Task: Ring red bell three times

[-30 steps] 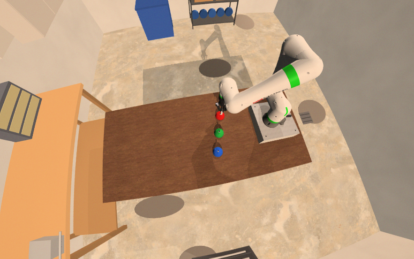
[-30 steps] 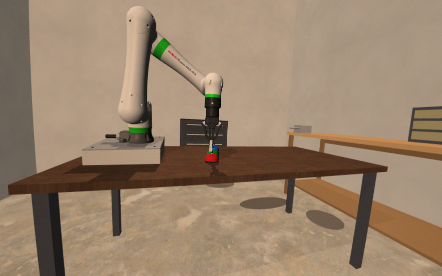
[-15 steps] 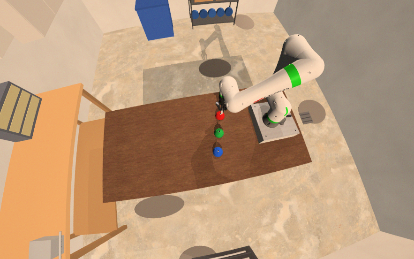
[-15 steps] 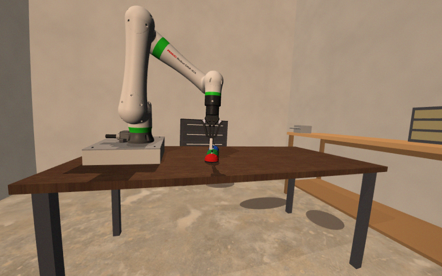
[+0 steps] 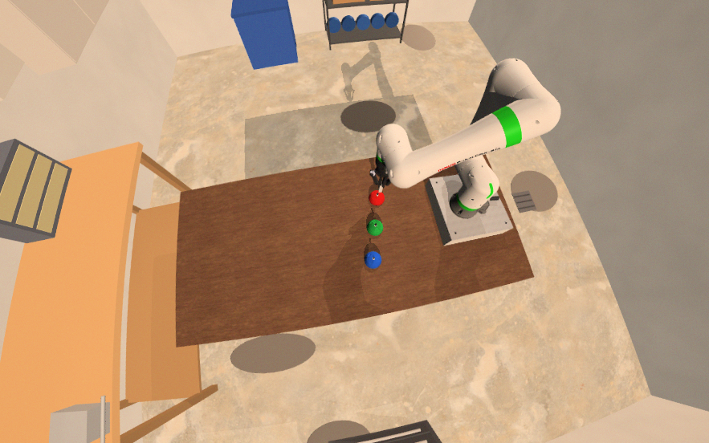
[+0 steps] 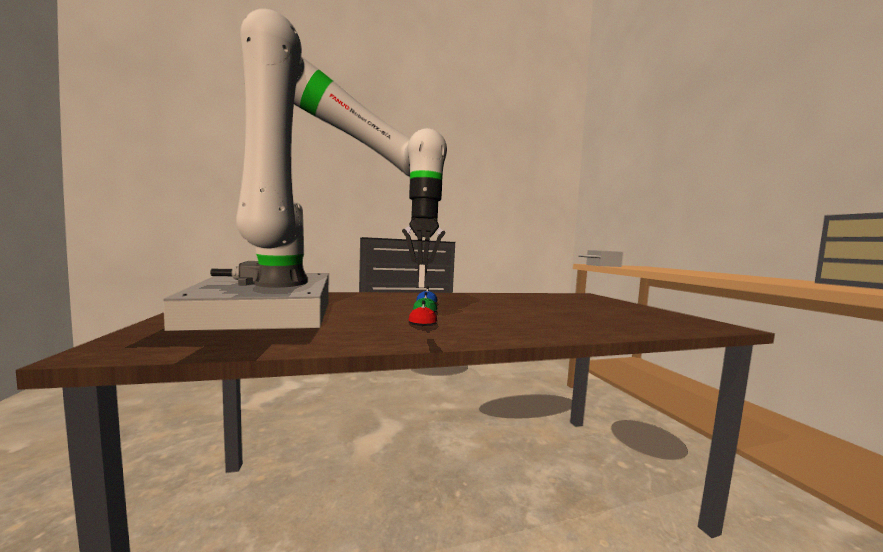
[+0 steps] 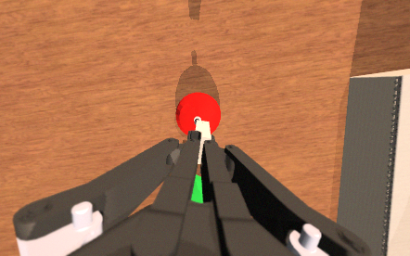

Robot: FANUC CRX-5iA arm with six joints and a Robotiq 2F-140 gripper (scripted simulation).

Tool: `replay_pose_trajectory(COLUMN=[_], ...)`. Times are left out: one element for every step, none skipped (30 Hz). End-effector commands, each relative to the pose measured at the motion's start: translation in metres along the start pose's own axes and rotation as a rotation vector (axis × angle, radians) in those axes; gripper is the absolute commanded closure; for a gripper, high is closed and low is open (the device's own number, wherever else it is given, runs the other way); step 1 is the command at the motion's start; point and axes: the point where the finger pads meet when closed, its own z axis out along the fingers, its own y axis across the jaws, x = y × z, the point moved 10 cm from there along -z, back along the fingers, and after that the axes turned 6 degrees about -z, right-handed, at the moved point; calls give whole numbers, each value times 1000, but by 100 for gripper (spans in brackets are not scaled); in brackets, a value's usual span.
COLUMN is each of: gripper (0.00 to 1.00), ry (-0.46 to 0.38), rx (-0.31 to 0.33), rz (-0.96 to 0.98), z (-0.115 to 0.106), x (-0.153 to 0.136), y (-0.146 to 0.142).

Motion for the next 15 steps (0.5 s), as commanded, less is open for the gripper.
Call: replay_pose_trajectory(gripper=[100, 100, 100, 100, 100, 100, 100, 100, 100, 100, 100, 100, 100, 100, 100], ry=[0, 0, 0, 0, 0, 0, 0, 0, 0, 0, 0, 0, 0, 0, 0], rx=[0, 0, 0, 0, 0, 0, 0, 0, 0, 0, 0, 0, 0, 0, 0], rz=[0, 0, 0, 0, 0, 0, 0, 0, 0, 0, 0, 0, 0, 0, 0], z=[-7, -9, -11, -14, -15, -17, -19, -20, -20, -20, -21, -22, -23, -23, -24], x=[0, 0, 0, 0, 0, 0, 0, 0, 0, 0, 0, 0, 0, 0, 0], y=[0, 0, 0, 0, 0, 0, 0, 0, 0, 0, 0, 0, 0, 0, 0])
